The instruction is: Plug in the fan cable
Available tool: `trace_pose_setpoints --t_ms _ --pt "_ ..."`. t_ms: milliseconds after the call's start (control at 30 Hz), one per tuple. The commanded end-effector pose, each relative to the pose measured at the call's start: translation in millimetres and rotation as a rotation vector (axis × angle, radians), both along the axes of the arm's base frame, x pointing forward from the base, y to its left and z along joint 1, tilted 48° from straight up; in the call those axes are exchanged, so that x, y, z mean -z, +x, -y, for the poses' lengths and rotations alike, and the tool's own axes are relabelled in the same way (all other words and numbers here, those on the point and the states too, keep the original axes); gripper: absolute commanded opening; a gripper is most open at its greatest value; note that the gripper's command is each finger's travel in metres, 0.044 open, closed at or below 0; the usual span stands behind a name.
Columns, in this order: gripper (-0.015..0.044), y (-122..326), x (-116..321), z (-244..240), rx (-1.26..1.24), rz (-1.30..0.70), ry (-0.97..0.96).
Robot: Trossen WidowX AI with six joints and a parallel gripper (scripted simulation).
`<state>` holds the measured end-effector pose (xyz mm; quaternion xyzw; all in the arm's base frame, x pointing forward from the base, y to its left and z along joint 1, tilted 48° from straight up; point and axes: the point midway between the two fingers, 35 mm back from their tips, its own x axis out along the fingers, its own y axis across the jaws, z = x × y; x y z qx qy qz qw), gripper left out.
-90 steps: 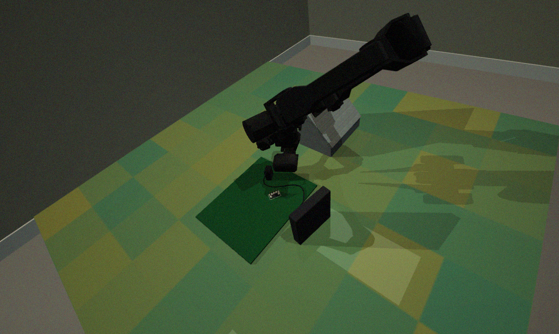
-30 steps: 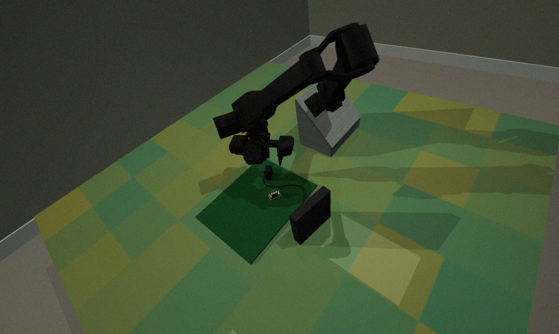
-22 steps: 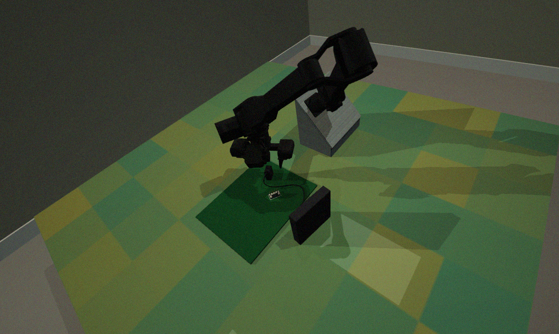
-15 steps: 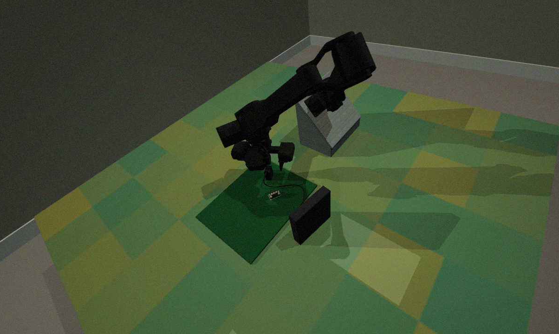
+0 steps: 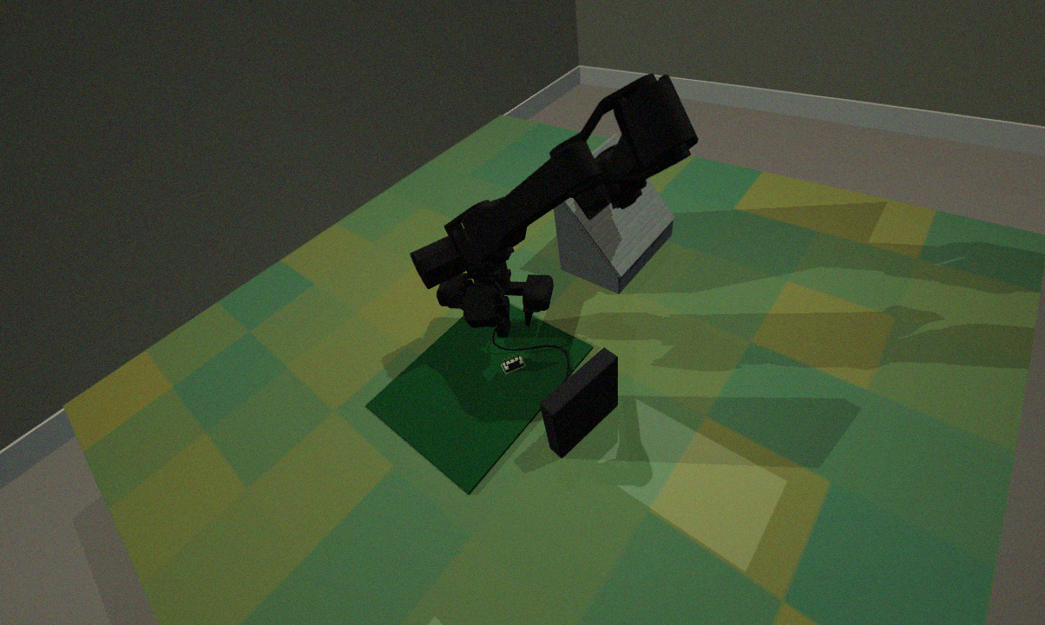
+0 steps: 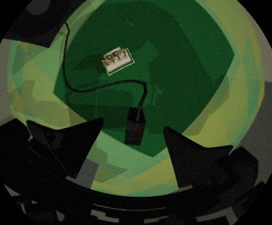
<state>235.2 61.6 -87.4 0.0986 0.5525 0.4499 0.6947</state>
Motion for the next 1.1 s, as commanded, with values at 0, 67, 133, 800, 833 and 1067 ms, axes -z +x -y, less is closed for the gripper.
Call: trace_pose_setpoints --t_ms 0,67,133,800,833,1067 --pt "0.0387 0.2 -0.2 0.1 0.000 0.001 0.000" --pt "0.0335 0.2 -0.2 0.1 0.000 0.001 0.000" --pt "0.0282 0.2 -0.2 0.1 0.000 0.001 0.000" --pt "0.0000 1.3 -33.6 37.7 0.004 -0.007 0.004" --pt "0.0000 1.3 -33.6 37.7 0.004 -0.007 0.004" --pt "0.0000 5.2 -34.6 35.4 -0.078 0.082 0.005"
